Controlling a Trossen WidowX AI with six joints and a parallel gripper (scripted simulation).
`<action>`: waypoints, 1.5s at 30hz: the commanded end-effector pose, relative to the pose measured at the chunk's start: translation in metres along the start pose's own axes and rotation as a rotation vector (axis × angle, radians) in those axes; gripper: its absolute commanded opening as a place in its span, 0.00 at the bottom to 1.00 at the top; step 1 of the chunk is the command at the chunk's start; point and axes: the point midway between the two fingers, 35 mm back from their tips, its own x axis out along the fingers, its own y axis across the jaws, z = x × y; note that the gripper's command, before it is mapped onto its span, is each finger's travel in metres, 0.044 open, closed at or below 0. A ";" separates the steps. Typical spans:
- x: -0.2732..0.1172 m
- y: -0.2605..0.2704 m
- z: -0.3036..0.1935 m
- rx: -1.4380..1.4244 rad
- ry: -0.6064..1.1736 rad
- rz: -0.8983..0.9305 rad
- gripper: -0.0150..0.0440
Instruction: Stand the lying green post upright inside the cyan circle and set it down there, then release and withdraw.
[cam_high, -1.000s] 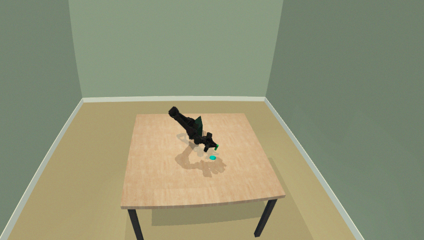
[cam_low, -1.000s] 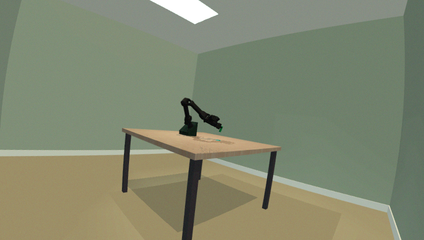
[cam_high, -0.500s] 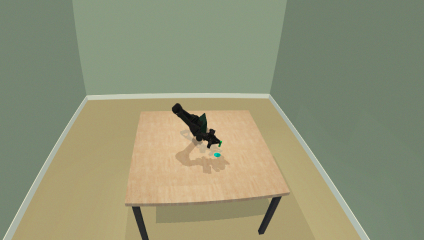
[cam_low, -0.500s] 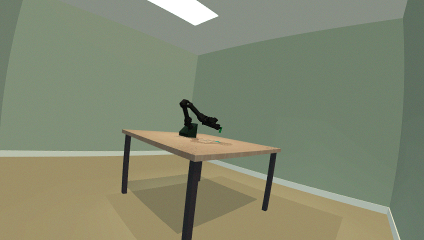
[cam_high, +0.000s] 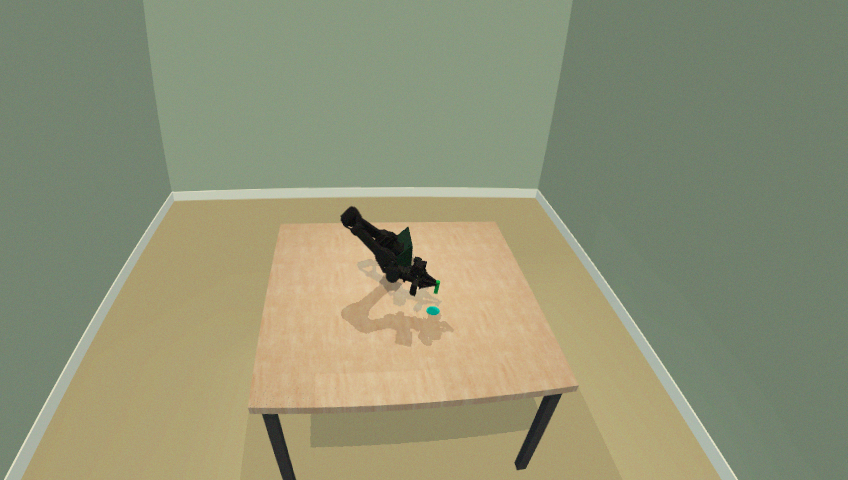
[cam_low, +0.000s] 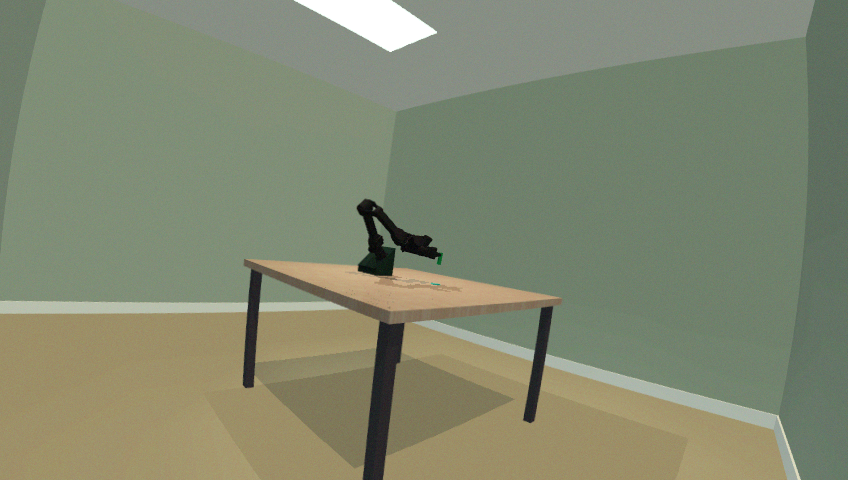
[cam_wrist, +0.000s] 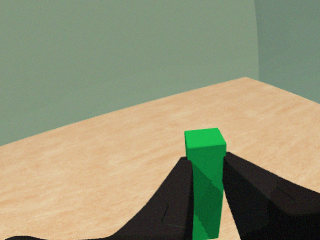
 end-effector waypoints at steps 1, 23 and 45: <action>-0.004 0.003 0.000 -0.018 -0.026 -0.008 0.29; -0.004 0.002 -0.005 -0.018 -0.035 -0.012 0.29; 0.005 0.002 -0.089 -0.025 -0.031 -0.011 0.29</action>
